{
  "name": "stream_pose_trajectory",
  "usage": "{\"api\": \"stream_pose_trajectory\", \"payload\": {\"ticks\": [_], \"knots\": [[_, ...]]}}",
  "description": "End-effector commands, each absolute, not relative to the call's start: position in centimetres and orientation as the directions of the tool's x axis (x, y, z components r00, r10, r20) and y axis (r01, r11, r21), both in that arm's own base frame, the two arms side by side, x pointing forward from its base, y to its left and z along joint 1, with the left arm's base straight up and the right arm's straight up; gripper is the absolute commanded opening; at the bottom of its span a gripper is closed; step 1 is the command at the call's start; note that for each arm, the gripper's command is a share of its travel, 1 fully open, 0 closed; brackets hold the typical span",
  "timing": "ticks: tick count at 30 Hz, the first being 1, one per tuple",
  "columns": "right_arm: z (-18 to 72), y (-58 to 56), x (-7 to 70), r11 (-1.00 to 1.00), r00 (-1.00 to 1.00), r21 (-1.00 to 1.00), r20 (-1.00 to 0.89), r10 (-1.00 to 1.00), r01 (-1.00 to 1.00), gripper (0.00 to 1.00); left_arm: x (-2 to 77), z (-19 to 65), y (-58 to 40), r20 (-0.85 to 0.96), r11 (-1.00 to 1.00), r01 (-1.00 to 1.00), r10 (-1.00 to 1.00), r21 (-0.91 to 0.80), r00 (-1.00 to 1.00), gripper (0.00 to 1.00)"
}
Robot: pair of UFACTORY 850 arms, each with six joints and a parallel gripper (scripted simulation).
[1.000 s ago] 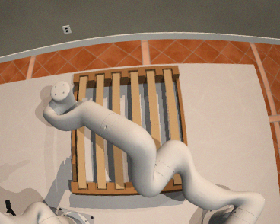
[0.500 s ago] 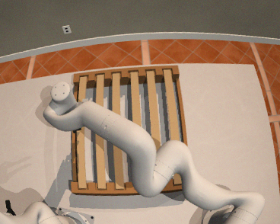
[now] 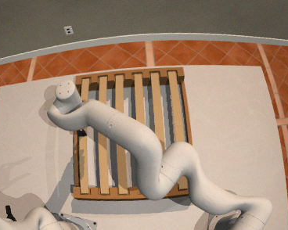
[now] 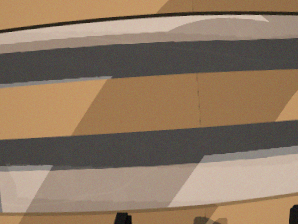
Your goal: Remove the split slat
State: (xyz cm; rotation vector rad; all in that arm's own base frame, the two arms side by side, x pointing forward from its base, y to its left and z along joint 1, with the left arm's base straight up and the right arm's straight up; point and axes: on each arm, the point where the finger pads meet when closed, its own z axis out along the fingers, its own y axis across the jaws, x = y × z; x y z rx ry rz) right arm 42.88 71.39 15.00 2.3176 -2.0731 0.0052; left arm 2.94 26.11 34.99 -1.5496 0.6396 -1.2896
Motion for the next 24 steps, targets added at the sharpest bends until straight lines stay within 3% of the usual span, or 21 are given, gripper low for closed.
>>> {"api": "stream_pose_trajectory", "payload": {"ticks": [1,14,15,24], "knots": [[15.2,66.9,45.9,-0.032,0.032,-0.006,-0.012,-0.999,-0.999,1.00,2.9,35.0,26.1,0.418,-0.378,0.185,-0.858,-0.907,0.297,1.00],[15.2,66.9,45.9,-0.032,0.032,-0.006,-0.012,-0.999,-0.999,1.00,2.9,35.0,26.1,0.418,-0.378,0.185,-0.858,-0.907,0.297,1.00],[15.3,60.4,48.8,0.089,-0.088,0.017,0.020,-0.996,-0.996,1.00,2.9,35.0,26.1,0.418,-0.378,0.185,-0.858,-0.907,0.297,1.00],[15.3,59.9,49.0,0.089,-0.088,0.017,0.020,-0.996,-0.996,1.00,2.9,35.0,26.1,0.418,-0.378,0.185,-0.858,-0.907,0.297,1.00]]}}
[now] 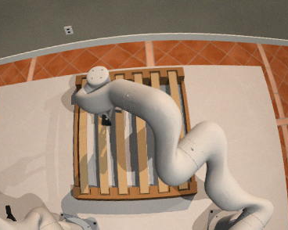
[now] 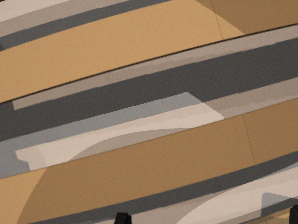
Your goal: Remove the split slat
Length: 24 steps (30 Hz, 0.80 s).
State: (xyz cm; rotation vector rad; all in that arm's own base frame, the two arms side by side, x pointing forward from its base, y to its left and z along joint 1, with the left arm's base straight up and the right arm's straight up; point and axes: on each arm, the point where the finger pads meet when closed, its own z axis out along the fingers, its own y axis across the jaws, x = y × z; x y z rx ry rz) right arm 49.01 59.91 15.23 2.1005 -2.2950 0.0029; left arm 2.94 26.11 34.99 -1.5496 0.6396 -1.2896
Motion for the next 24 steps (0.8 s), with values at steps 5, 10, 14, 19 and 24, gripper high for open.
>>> {"api": "stream_pose_trajectory", "payload": {"ticks": [5,10,14,19,24], "knots": [[15.3,59.9,49.0,0.089,-0.088,0.017,0.020,-0.996,-0.996,1.00,2.9,35.0,26.1,0.418,-0.378,0.185,-0.858,-0.907,0.297,1.00],[15.3,53.1,51.3,0.208,-0.208,0.017,0.021,-0.978,-0.978,1.00,2.9,35.0,26.1,0.418,-0.378,0.185,-0.858,-0.907,0.297,1.00],[15.3,52.8,51.4,0.208,-0.208,0.017,0.021,-0.978,-0.978,1.00,2.9,35.0,26.1,0.418,-0.378,0.185,-0.858,-0.907,0.297,1.00],[15.3,52.8,51.4,0.208,-0.208,0.017,0.021,-0.978,-0.978,1.00,2.9,35.0,26.1,0.418,-0.378,0.185,-0.858,-0.907,0.297,1.00],[15.3,52.8,51.4,0.208,-0.208,0.017,0.021,-0.978,-0.978,1.00,2.9,35.0,26.1,0.418,-0.378,0.185,-0.858,-0.907,0.297,1.00]]}}
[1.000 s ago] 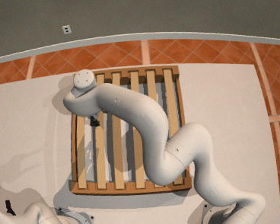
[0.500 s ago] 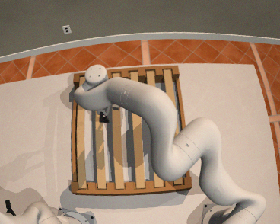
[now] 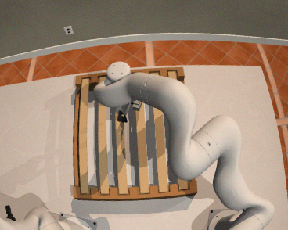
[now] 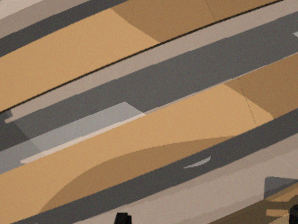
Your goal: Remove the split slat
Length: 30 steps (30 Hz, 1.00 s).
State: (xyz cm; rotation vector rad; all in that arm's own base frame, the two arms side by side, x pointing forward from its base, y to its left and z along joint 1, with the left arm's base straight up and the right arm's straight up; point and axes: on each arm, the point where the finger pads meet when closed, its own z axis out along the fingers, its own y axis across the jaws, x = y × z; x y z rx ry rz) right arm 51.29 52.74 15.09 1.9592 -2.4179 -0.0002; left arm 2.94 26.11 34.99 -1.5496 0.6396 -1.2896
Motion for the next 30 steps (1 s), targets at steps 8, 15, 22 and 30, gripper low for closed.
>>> {"api": "stream_pose_trajectory", "payload": {"ticks": [8,15,22,30], "knots": [[18.4,51.0,47.9,0.207,-0.207,0.017,0.021,-0.978,-0.978,1.00,2.9,35.0,26.1,0.418,-0.378,0.185,-0.858,-0.907,0.297,1.00],[18.4,51.0,47.9,0.207,-0.207,0.017,0.021,-0.978,-0.978,1.00,2.9,35.0,26.1,0.418,-0.378,0.185,-0.858,-0.907,0.297,1.00],[21.4,49.2,44.4,0.207,-0.207,0.018,0.022,-0.978,-0.978,1.00,2.9,35.0,26.1,0.418,-0.378,0.185,-0.858,-0.907,0.297,1.00],[21.4,49.2,44.4,0.207,-0.207,0.018,0.022,-0.978,-0.978,1.00,2.9,35.0,26.1,0.418,-0.378,0.185,-0.858,-0.907,0.297,1.00]]}}
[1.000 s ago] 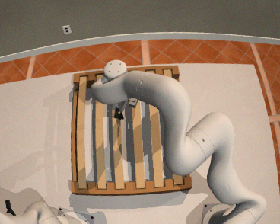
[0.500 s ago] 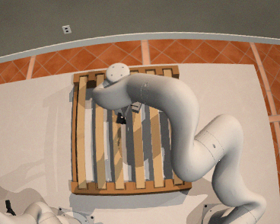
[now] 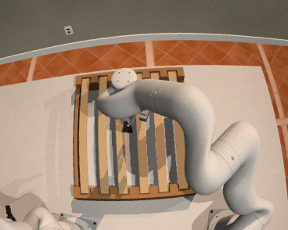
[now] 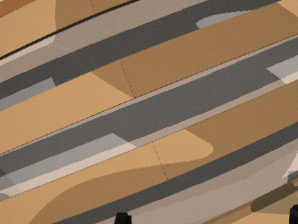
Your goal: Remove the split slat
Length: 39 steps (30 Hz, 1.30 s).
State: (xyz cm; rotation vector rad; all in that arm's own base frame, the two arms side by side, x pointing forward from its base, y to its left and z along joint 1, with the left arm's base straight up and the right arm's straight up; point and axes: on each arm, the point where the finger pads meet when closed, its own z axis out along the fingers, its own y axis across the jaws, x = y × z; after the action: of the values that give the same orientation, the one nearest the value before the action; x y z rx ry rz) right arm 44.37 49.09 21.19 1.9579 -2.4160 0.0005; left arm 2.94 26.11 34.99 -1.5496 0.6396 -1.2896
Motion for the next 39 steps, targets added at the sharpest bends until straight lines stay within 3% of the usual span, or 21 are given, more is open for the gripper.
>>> {"api": "stream_pose_trajectory", "payload": {"ticks": [1,4,5,21,22,38,39], "knots": [[21.4,49.2,44.4,0.207,-0.207,0.018,0.022,-0.978,-0.978,1.00,2.9,35.0,26.1,0.418,-0.378,0.185,-0.858,-0.907,0.297,1.00],[21.4,49.2,44.4,0.207,-0.207,0.018,0.022,-0.978,-0.978,1.00,2.9,35.0,26.1,0.418,-0.378,0.185,-0.858,-0.907,0.297,1.00],[24.5,47.4,41.0,0.207,-0.207,0.018,0.022,-0.978,-0.978,1.00,2.9,35.0,26.1,0.418,-0.378,0.185,-0.858,-0.907,0.297,1.00],[24.5,47.4,41.0,0.207,-0.207,0.018,0.022,-0.978,-0.978,1.00,2.9,35.0,26.1,0.418,-0.378,0.185,-0.858,-0.907,0.297,1.00],[27.6,45.5,37.6,0.208,-0.207,0.019,0.023,-0.978,-0.978,1.00,2.9,35.0,26.1,0.418,-0.378,0.185,-0.858,-0.907,0.297,1.00],[27.6,45.5,37.6,0.208,-0.207,0.019,0.023,-0.978,-0.978,1.00,2.9,35.0,26.1,0.418,-0.378,0.185,-0.858,-0.907,0.297,1.00],[30.8,43.8,34.2,0.208,-0.207,0.019,0.024,-0.978,-0.978,1.00,2.9,35.0,26.1,0.418,-0.378,0.185,-0.858,-0.907,0.297,1.00]]}}
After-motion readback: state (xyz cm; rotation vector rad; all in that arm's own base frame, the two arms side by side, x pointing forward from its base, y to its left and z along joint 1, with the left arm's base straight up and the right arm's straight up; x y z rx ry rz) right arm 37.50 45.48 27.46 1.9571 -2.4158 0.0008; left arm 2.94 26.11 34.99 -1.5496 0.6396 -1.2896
